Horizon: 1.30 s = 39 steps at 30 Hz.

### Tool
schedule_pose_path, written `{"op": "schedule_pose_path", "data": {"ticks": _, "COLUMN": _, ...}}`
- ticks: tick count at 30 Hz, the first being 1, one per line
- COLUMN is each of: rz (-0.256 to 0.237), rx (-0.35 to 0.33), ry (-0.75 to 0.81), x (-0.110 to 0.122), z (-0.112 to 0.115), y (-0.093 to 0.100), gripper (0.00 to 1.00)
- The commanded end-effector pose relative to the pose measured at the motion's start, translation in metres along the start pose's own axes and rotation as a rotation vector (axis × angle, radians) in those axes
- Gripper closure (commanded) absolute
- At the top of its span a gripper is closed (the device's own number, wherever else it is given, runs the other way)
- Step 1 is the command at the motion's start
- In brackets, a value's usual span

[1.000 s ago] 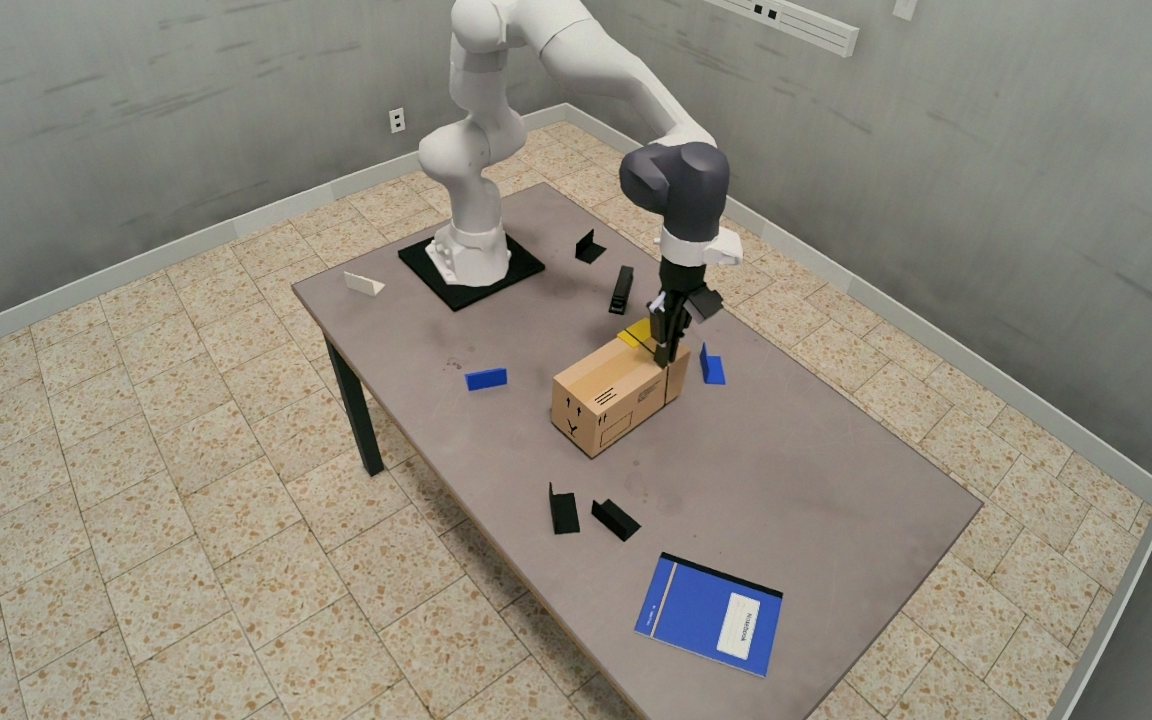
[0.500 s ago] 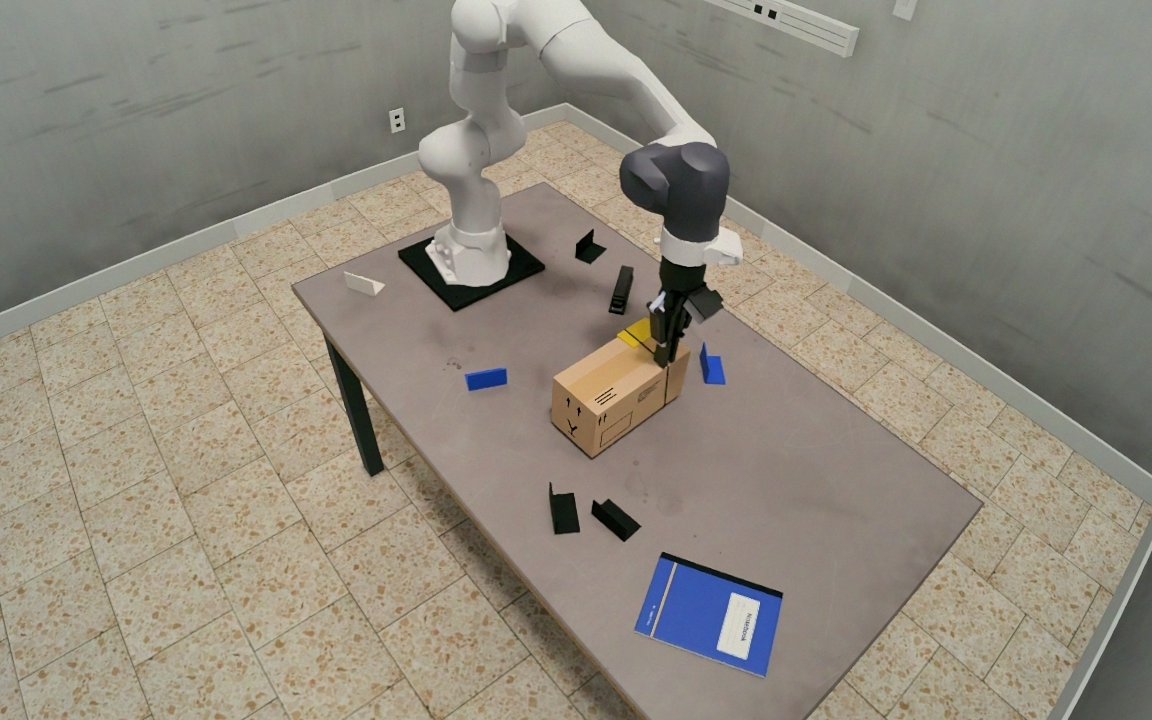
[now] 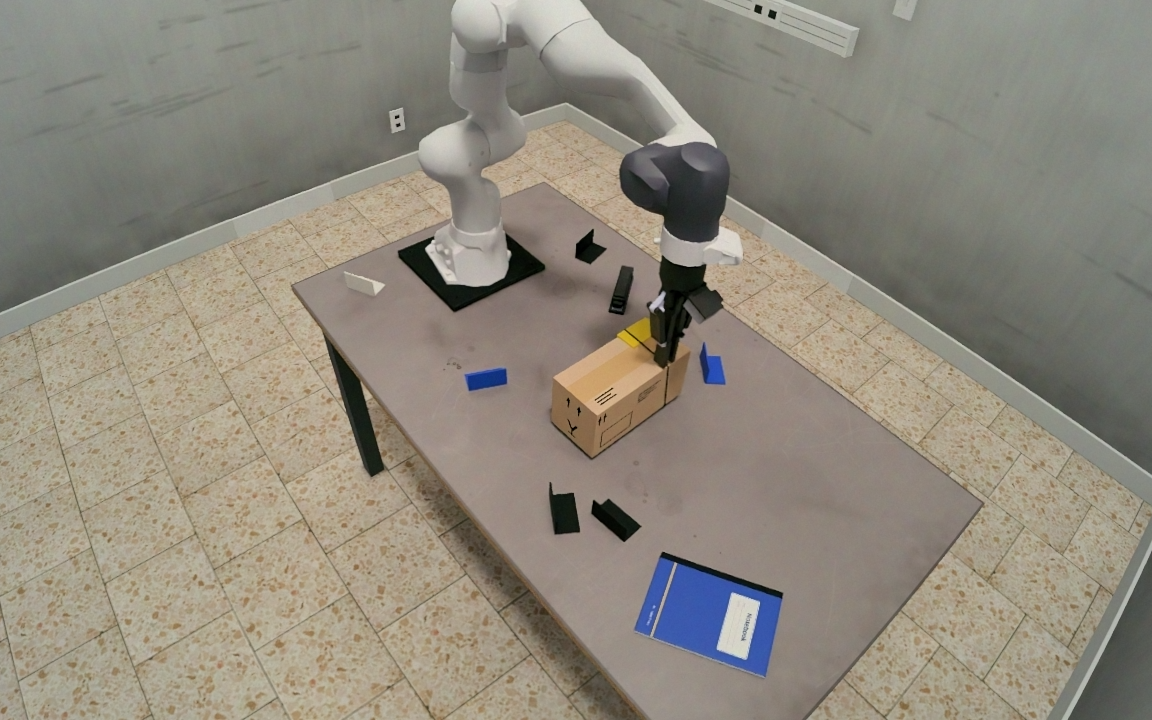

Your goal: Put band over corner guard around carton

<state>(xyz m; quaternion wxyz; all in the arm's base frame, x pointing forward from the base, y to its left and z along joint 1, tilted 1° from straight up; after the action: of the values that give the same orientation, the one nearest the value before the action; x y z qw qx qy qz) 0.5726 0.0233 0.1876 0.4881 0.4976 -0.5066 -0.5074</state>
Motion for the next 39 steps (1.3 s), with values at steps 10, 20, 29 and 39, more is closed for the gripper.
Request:
{"op": "schedule_pose_path", "data": {"ticks": 10, "rz": 0.0, "rx": 0.0, "ry": -0.004, "x": -0.0012, "z": 0.0003, "y": -0.0017, "gripper": 0.82}}
{"op": "schedule_pose_path", "data": {"ticks": 20, "rz": 0.0, "rx": 0.0, "ry": -0.004, "x": -0.0009, "z": 0.0002, "y": -0.003, "gripper": 0.82}}
{"op": "schedule_pose_path", "data": {"ticks": 29, "rz": 0.0, "rx": 0.0, "ry": -0.004, "x": -0.0007, "z": 0.0, "y": -0.0043, "gripper": 0.82}}
{"op": "schedule_pose_path", "data": {"ticks": 39, "rz": 0.0, "rx": 0.0, "ry": -0.004, "x": -0.0004, "z": -0.0001, "y": -0.0059, "gripper": 0.82}}
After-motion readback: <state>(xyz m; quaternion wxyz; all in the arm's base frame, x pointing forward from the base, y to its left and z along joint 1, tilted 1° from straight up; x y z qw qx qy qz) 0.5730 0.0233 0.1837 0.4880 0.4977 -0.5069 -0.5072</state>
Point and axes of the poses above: the point where the finger pads meet when closed, its own y axis back along the fingers, its own x axis across the jaws, z = x × y, the point moved 2 cm from there along y, back along the fingers, and after that the axes turned 1 degree about -y, right-handed, at the moved point
